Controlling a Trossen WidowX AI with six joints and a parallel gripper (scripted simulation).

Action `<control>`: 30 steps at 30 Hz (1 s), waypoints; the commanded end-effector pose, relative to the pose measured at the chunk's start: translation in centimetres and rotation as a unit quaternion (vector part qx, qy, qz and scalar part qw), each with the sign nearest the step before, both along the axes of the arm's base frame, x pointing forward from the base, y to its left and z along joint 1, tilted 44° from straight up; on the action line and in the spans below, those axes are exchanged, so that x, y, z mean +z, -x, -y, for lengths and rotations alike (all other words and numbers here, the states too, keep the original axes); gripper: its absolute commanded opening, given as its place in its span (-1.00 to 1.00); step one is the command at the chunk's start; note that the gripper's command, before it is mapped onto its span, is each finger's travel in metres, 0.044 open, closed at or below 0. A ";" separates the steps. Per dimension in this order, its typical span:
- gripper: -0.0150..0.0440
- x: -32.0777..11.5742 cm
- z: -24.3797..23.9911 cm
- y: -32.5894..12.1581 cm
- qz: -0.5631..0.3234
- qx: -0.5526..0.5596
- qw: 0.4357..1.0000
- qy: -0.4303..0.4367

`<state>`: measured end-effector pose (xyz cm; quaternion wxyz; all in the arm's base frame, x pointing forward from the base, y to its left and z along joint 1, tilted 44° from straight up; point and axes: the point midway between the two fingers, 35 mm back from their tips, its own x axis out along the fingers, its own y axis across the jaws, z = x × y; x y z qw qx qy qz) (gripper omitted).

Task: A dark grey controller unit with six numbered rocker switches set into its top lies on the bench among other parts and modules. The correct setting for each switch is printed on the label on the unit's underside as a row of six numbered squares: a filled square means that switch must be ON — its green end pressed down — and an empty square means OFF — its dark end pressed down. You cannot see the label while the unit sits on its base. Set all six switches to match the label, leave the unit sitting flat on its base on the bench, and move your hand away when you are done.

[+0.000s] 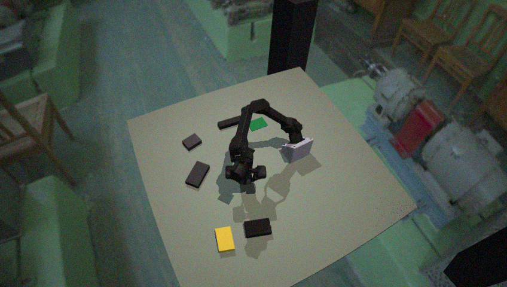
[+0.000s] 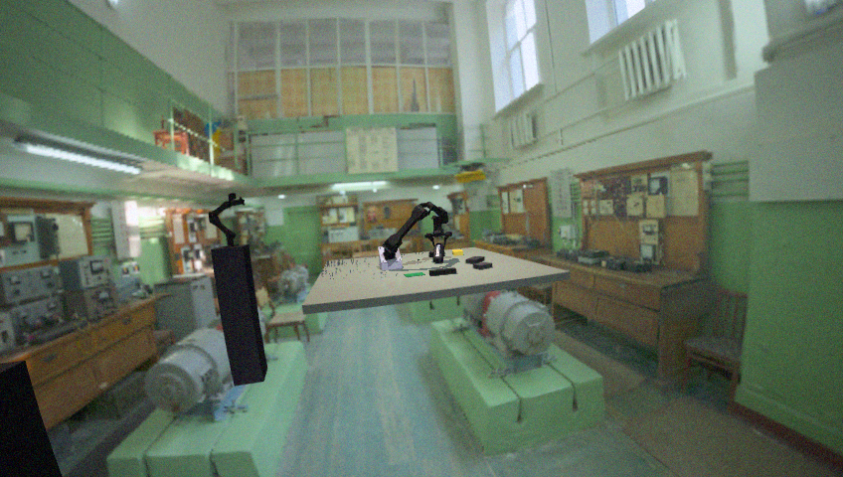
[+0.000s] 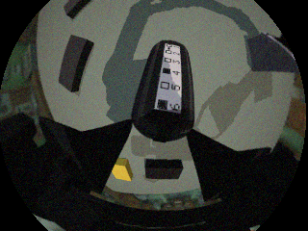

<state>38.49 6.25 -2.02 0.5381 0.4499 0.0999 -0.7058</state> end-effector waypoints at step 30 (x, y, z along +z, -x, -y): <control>0.65 -2.9 1.6 -0.3 -0.012 -0.006 1.000 0.006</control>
